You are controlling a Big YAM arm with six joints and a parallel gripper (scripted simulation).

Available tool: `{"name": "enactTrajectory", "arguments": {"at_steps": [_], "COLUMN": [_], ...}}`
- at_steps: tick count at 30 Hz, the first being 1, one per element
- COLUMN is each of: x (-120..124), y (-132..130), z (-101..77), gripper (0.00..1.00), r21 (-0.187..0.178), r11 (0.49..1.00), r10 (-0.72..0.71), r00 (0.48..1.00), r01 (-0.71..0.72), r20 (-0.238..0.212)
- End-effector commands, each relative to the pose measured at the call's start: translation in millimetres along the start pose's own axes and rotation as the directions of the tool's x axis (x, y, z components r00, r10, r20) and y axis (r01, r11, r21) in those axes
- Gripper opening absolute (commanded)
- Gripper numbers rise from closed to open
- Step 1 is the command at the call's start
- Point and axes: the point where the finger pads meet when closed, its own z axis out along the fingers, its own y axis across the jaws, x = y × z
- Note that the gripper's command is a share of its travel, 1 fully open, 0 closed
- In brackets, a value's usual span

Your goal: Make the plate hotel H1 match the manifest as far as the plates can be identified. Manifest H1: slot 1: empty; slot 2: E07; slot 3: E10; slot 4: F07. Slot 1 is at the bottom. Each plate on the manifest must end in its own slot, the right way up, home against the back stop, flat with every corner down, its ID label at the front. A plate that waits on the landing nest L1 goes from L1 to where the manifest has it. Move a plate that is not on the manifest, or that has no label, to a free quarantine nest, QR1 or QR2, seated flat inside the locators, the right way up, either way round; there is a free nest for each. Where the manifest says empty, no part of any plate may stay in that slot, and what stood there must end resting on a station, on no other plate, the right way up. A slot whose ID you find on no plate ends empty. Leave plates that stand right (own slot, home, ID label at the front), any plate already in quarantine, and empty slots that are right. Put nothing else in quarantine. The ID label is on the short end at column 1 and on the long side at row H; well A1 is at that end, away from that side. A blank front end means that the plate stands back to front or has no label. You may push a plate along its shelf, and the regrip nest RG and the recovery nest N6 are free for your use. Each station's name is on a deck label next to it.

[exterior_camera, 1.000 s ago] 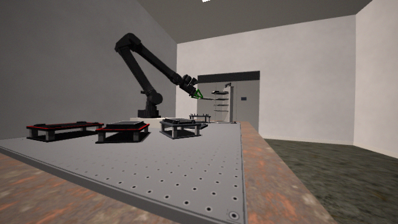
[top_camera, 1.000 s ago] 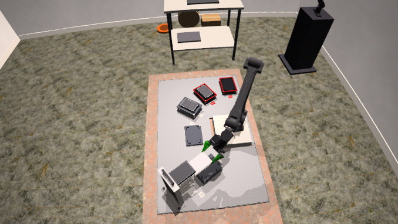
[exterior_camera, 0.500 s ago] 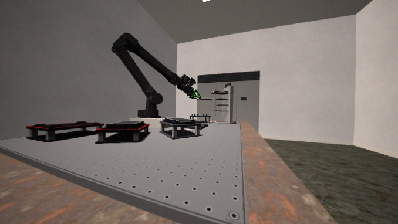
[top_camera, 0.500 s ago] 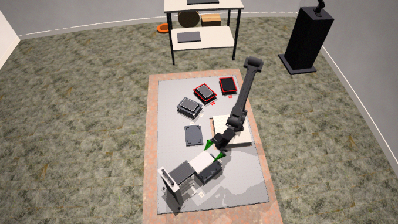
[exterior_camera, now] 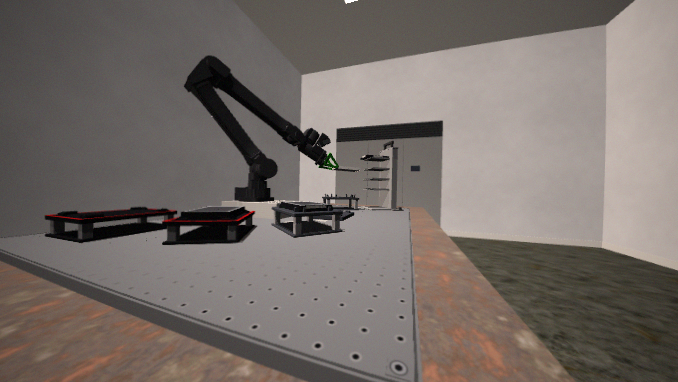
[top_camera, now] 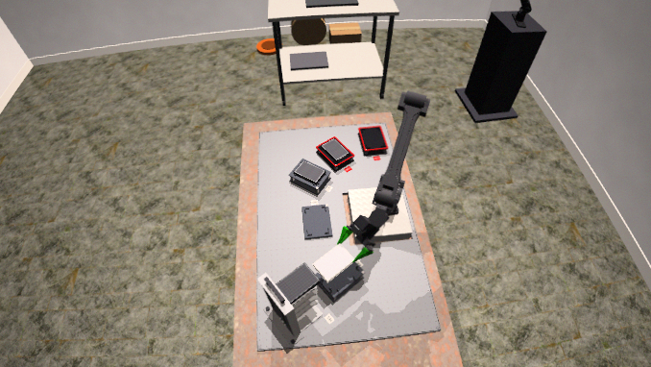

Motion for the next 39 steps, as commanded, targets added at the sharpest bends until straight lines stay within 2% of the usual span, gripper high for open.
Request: {"name": "enactTrajectory", "arguments": {"at_steps": [1,15,16,18,21,32,33,35,39], "x": [-7,5,-22,-15,4,11,-1,12,14], "y": [5,5,12,12,8,8,11,8,8], "z": [-9.1,-20.2,-24.3,-22.1,-16.4,-12.5,-13.7,-11.8,-10.8], "gripper": [0.86,0.86,0.86,0.86,0.86,0.86,0.86,0.86,0.86], "r21": [-0.018,-0.018,-0.033,-0.037,-0.025,-0.021,-0.028,-0.022,-0.022], "r11": [1.000,1.000,0.999,0.998,0.999,0.999,0.999,0.999,0.999], "r10": [0.020,0.020,0.043,0.047,0.029,0.024,0.033,0.024,0.024], "r00": [1.000,1.000,0.997,0.997,0.999,0.999,0.998,0.999,0.999], "r01": [-0.019,-0.019,-0.041,-0.044,-0.028,-0.024,-0.032,-0.024,-0.024], "r20": [0.022,0.021,0.062,0.068,0.036,0.029,0.046,0.029,0.029]}}
